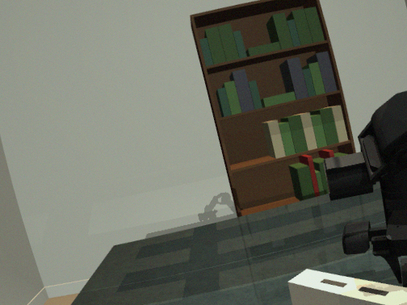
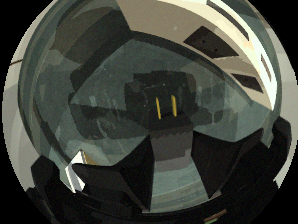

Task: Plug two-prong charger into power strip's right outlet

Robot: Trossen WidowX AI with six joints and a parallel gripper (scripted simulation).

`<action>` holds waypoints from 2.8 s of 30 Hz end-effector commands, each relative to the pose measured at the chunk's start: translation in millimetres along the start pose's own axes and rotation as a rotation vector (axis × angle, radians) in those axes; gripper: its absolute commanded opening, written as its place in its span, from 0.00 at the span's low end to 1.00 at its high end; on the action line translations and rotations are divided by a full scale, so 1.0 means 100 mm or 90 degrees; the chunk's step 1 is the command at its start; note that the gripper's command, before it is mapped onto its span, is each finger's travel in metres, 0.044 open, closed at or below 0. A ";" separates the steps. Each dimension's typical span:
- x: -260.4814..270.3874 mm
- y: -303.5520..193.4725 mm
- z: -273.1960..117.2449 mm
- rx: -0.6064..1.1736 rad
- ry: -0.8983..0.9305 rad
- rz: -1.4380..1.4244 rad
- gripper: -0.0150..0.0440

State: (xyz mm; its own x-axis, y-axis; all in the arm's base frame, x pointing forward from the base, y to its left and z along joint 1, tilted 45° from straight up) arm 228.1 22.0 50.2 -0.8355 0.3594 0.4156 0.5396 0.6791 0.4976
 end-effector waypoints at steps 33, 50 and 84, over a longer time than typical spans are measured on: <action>-0.10 -0.11 -0.48 0.000 0.007 0.054 0.25; -0.33 -0.19 -0.30 0.002 0.014 0.169 0.25; -0.65 -0.09 -0.11 0.005 0.021 0.292 0.25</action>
State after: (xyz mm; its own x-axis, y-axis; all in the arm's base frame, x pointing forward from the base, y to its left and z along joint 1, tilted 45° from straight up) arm 271.2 -16.7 24.7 -0.5092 0.6017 0.6154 0.8497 0.4651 0.2483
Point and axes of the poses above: the point midway between the two fingers, 35 mm back from their tips, its own z axis out along the fingers, its own x axis across the jaws, y = z × x, the point moved 7 cm from there along -z, back along the fingers, and after that the axes turned 9 degrees about z, right-handed, at the moved point
